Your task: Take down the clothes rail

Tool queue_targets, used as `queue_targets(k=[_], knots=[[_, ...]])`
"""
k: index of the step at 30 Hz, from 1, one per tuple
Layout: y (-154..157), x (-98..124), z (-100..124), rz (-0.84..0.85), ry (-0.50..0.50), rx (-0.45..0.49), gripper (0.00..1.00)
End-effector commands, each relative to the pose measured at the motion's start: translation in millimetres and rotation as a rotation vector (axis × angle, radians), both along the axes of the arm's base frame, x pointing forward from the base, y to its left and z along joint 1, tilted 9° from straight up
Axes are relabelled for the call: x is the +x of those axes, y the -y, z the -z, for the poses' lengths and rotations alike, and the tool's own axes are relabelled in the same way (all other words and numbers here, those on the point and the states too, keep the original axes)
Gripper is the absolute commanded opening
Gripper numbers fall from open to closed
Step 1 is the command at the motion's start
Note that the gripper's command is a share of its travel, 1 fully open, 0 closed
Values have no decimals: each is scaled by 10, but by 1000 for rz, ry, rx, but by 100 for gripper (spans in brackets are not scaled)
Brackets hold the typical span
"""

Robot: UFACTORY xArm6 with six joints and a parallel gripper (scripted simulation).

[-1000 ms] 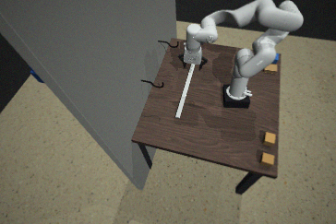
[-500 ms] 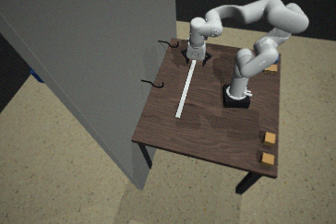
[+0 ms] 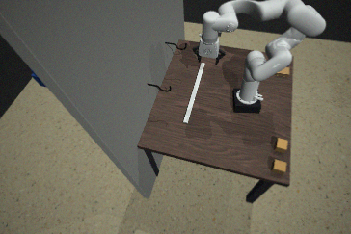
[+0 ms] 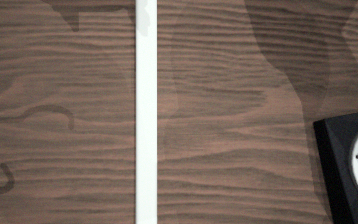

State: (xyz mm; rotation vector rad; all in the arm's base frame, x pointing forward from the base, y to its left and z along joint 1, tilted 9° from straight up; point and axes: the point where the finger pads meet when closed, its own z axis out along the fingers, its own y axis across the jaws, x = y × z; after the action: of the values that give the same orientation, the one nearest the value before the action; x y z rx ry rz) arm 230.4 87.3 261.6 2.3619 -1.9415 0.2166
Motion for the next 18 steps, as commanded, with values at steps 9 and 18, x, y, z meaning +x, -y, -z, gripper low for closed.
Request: queue_targets(k=[9, 18], knots=[[-24, -169, -346, 0, 3, 2, 100], [-38, -292, -582, 0, 3, 2, 100]])
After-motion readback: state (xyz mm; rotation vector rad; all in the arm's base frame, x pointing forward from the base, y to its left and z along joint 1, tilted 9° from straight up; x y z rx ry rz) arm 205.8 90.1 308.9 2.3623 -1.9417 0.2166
